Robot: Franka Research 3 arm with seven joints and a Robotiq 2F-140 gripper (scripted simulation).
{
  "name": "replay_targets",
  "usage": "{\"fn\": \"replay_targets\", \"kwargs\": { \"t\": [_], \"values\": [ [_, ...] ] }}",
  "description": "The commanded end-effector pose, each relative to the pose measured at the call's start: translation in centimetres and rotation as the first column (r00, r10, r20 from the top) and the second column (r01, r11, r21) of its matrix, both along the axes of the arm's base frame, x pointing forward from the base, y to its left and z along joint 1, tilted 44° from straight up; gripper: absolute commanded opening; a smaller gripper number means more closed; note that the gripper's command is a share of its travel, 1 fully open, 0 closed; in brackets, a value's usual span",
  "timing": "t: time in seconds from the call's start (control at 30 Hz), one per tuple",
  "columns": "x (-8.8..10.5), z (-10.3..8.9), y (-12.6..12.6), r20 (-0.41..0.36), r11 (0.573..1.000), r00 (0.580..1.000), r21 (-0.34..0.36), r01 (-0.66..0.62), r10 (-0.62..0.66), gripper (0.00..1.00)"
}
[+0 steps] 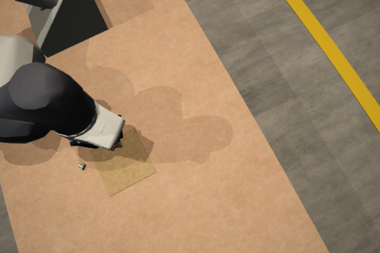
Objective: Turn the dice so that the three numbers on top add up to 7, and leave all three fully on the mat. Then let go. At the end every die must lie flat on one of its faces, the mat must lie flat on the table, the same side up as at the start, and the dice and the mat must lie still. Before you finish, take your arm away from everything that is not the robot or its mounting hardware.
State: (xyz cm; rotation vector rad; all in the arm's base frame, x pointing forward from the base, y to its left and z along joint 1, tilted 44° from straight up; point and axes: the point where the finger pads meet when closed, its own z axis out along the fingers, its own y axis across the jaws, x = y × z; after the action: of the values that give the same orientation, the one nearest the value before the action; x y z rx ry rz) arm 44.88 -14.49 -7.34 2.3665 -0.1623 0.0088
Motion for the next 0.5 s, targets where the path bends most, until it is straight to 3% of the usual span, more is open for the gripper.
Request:
{"fn": "replay_targets", "kwargs": {
  "t": [0.0, 0.47],
  "values": [
    [0.13, -0.14, -0.08, 0.006, 1.000, 1.000, 0.000, 0.003, -0.003, 0.07],
    [0.12, -0.27, -0.21, 0.006, 1.000, 1.000, 0.000, 0.003, -0.003, 0.07]
  ]
}}
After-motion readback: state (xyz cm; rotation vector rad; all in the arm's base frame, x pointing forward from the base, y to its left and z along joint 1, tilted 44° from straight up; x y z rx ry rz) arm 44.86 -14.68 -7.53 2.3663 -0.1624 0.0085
